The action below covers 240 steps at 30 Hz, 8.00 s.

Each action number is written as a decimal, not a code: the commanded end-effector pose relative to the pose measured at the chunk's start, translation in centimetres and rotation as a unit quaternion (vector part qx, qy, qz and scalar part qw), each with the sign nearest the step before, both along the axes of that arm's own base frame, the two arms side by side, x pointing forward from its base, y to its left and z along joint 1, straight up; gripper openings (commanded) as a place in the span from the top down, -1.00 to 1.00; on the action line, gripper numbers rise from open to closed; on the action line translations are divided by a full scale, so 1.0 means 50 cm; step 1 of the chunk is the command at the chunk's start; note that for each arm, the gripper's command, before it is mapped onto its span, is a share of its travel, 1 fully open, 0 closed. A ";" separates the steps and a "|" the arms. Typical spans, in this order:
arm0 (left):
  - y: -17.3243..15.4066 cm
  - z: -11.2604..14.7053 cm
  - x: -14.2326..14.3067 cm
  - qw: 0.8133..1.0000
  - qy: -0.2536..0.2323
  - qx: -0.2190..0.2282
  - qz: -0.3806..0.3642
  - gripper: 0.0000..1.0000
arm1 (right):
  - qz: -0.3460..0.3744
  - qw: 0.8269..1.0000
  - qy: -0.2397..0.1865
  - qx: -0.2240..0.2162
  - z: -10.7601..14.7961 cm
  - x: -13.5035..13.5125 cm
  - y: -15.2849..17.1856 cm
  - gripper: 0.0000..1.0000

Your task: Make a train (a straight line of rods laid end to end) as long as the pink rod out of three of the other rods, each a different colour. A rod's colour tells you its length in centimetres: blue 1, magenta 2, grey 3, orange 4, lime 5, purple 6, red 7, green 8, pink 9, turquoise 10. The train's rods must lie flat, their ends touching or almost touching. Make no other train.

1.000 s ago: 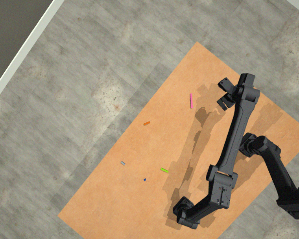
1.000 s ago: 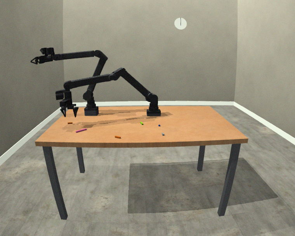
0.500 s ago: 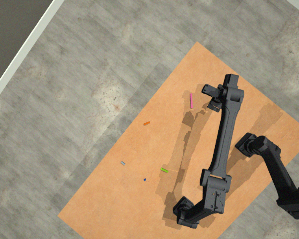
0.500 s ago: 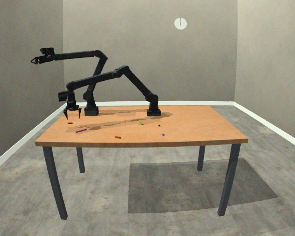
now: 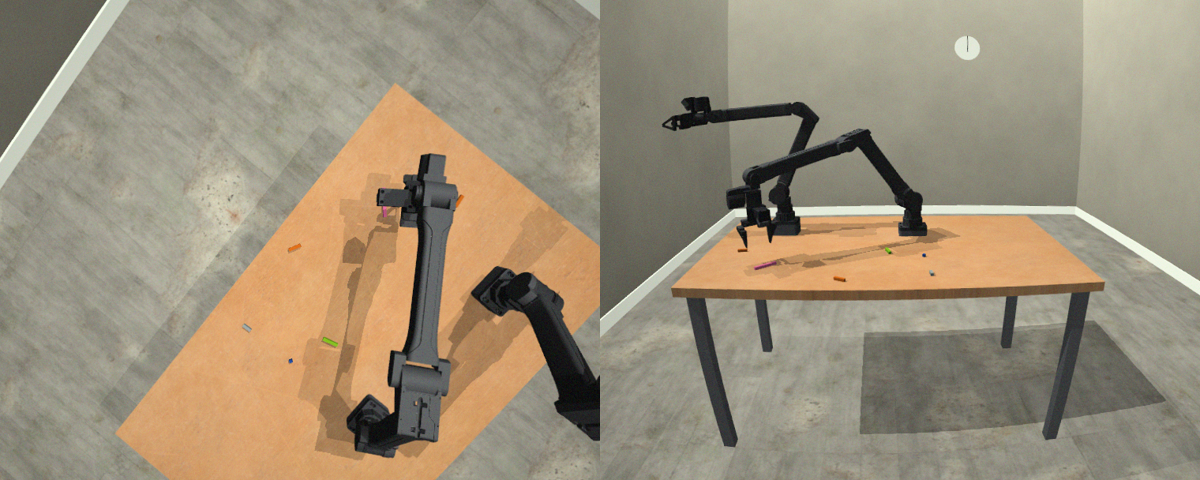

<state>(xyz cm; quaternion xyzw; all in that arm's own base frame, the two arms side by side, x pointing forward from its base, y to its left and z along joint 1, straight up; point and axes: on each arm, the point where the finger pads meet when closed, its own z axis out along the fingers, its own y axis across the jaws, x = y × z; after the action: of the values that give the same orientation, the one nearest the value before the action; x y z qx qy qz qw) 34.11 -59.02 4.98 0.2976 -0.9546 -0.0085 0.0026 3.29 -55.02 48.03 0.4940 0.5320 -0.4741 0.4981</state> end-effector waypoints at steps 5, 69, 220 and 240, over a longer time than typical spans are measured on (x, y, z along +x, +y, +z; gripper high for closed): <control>0.021 0.059 0.041 0.995 -0.017 -0.028 0.097 -1.00 | -0.008 1.000 -0.008 -0.027 0.040 -0.017 0.012 -1.00; -0.004 0.071 0.039 0.995 -0.019 -0.033 0.092 -1.00 | -0.008 1.000 -0.008 -0.027 0.040 -0.017 0.012 -1.00; 0.476 0.054 0.291 0.951 -0.026 -0.016 -0.307 -1.00 | -0.008 1.000 -0.008 -0.027 0.040 -0.017 0.012 -1.00; 0.648 0.068 0.102 0.993 -0.022 -0.016 -0.115 -1.00 | -0.008 1.000 -0.008 -0.027 0.040 -0.017 0.012 -1.00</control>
<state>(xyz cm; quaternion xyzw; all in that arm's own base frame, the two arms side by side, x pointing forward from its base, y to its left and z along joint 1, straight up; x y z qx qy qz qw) 39.74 -27.24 6.43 0.1218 -0.9925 -0.0071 0.0095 3.29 -55.02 48.03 0.4940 0.5320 -0.4741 0.4981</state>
